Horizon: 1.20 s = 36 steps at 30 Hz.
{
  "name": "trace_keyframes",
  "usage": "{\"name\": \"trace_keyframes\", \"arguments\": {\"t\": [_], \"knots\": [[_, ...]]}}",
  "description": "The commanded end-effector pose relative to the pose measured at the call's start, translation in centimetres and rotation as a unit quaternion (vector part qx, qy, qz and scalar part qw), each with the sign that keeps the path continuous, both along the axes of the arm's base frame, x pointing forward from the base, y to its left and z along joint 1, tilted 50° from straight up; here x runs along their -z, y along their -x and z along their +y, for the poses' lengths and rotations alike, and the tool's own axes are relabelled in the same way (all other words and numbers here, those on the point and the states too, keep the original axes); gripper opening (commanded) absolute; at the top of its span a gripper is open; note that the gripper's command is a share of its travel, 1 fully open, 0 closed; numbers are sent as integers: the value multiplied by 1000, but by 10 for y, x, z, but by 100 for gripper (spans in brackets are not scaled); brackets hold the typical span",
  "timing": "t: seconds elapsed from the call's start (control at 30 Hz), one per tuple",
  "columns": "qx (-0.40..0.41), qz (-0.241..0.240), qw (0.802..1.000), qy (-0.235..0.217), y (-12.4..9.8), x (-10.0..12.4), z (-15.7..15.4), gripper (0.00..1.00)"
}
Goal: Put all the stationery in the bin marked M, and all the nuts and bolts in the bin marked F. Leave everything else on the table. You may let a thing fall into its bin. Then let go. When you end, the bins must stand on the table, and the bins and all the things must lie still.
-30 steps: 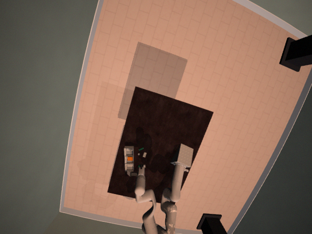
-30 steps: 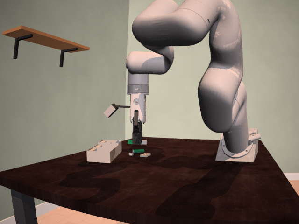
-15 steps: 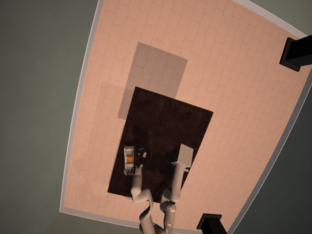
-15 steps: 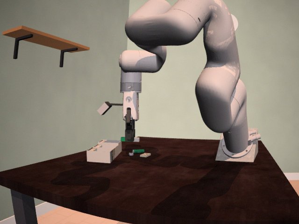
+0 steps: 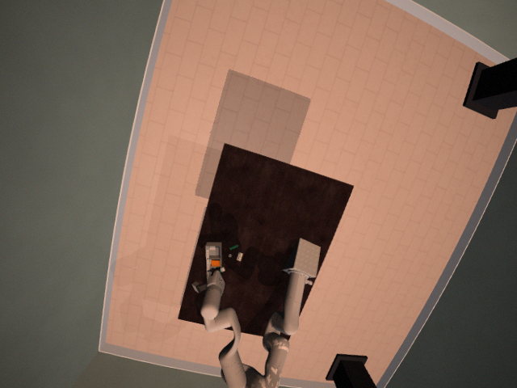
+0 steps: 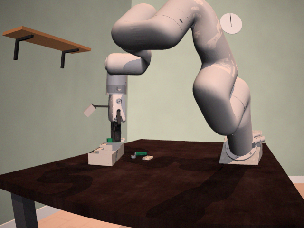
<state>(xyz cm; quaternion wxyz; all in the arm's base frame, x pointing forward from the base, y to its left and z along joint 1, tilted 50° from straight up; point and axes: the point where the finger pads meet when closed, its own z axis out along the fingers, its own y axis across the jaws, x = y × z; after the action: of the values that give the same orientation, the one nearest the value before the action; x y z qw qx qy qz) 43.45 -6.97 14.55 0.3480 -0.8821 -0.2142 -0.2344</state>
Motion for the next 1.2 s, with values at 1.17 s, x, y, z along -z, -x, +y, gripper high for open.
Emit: {"name": "trace_keyframes", "arguments": {"t": [1.17], "knots": [[-361,-401,830,144,-28,-2,-10,0]]}}
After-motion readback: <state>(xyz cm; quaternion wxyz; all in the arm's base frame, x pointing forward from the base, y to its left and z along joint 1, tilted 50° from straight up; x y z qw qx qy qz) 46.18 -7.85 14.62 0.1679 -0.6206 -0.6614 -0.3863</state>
